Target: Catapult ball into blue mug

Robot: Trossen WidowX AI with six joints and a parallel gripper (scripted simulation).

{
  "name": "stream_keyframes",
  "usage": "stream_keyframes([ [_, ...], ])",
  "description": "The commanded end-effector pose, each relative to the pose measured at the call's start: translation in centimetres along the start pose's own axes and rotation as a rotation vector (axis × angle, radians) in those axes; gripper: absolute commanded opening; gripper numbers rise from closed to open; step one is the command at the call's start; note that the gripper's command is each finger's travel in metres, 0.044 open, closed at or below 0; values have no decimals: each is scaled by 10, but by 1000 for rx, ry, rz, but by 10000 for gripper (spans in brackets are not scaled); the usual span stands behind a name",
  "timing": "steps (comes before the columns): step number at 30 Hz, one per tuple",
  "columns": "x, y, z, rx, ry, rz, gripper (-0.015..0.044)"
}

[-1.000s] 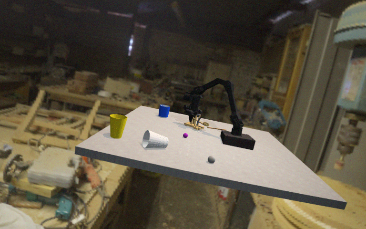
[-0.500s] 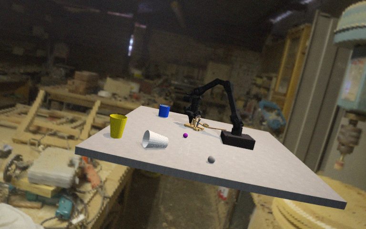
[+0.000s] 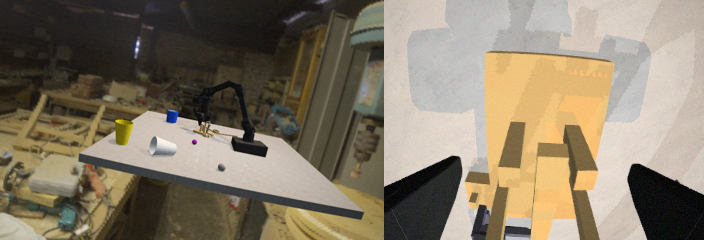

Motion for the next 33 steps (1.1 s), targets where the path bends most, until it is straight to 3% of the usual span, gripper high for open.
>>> stream_keyframes([
  [1,57,0,-1,-4,-47,10,440],
  [9,57,-1,-2,-1,-48,10,440],
  [13,105,0,4,-2,-68,14,440],
  [16,115,1,7,-3,-72,15,440],
  [18,94,11,1,18,-48,10,387],
  [22,75,76,-10,110,-52,11,300],
  [33,13,271,28,418,-55,1,300],
])
Point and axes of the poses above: the point midway between the two fingers, 35 mm back from their tips, its own x axis back along the fingers, its own y axis across the jaws, z = x × y, the point moved 2 cm from there along x, back along the fingers, and after that the axes turned 14 degrees about x, right-handed, at the moved point
